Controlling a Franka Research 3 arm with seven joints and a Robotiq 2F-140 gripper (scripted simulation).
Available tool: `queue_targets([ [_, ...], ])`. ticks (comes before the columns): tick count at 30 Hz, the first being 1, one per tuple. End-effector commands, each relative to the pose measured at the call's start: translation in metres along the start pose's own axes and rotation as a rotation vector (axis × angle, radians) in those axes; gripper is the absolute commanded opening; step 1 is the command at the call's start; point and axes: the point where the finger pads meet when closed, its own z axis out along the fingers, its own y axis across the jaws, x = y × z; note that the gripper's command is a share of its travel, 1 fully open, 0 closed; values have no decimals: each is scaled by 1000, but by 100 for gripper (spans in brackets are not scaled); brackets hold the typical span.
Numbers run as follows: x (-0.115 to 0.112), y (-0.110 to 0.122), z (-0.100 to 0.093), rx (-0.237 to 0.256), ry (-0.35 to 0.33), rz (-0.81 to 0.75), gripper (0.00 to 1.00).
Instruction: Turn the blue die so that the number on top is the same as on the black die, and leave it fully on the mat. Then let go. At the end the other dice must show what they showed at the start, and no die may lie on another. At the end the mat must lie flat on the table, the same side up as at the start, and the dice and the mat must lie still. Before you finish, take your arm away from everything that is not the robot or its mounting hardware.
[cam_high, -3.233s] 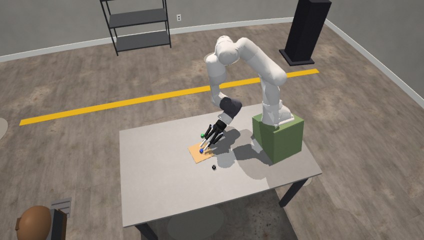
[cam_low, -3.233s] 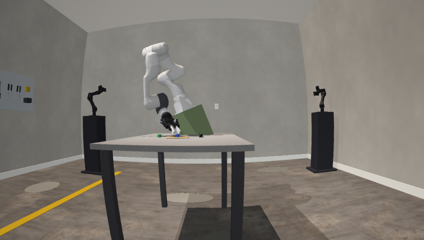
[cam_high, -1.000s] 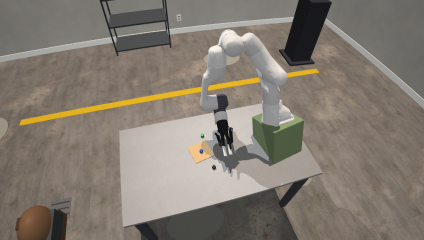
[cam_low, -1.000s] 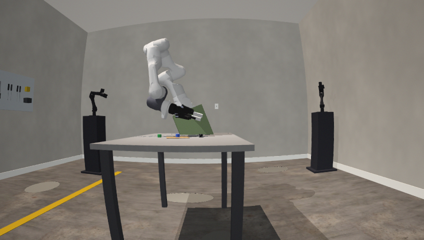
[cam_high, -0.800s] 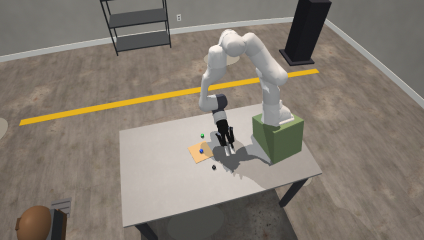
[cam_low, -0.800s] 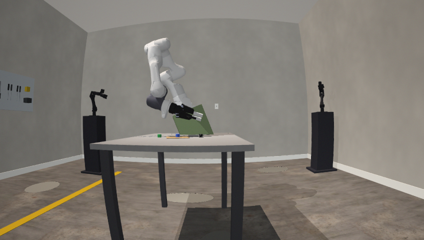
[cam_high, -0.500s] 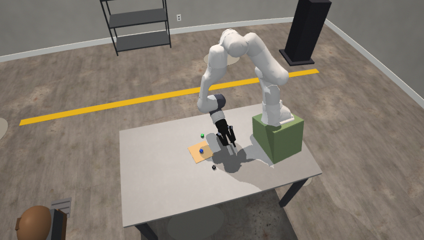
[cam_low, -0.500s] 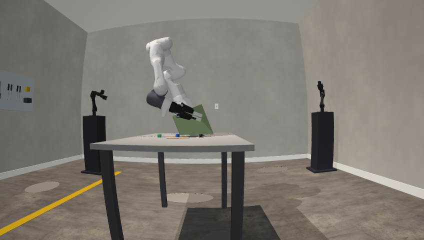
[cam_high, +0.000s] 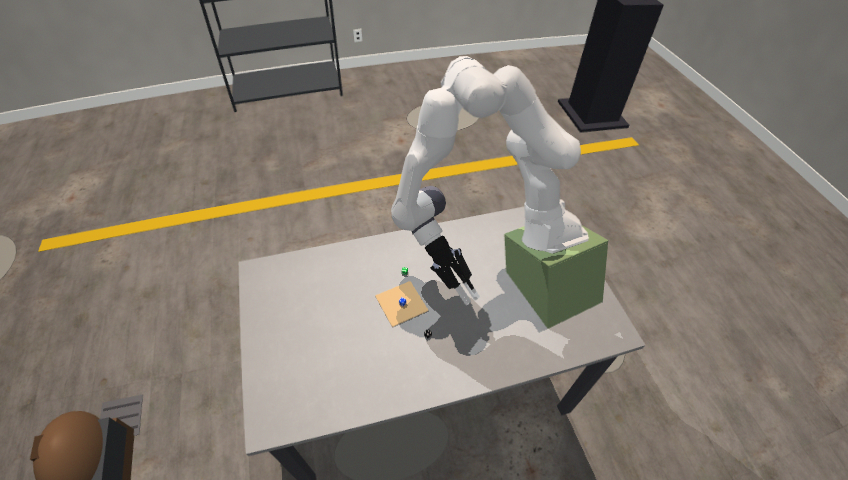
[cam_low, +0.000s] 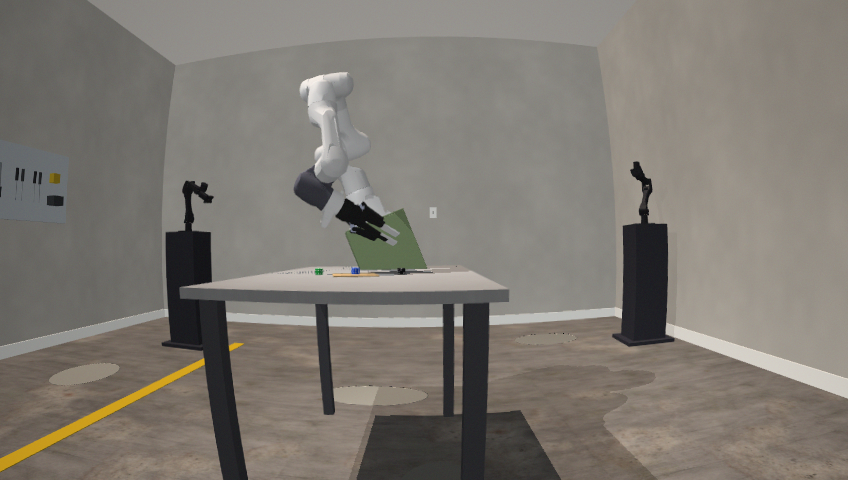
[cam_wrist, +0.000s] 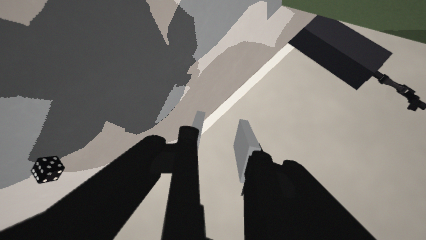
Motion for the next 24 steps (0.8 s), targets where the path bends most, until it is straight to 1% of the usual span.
queue_targets([
  [1, 10, -4, -5, 19, 76, 156, 21],
  [6, 17, -10, -13, 59, 164, 190, 21],
  [8, 17, -10, -13, 59, 164, 190, 21],
  [9, 18, -11, -14, 66, 176, 195, 21],
  [10, 21, -16, -20, 97, 223, 213, 21],
  [12, 22, -20, -24, 120, 251, 225, 21],
  [14, 23, -25, -29, 154, 287, 240, 21],
  [18, 23, -35, -40, 218, 343, 263, 21],
  [23, 19, -49, -56, 318, 403, 290, 21],
  [24, 19, -49, -56, 318, 403, 290, 21],
])
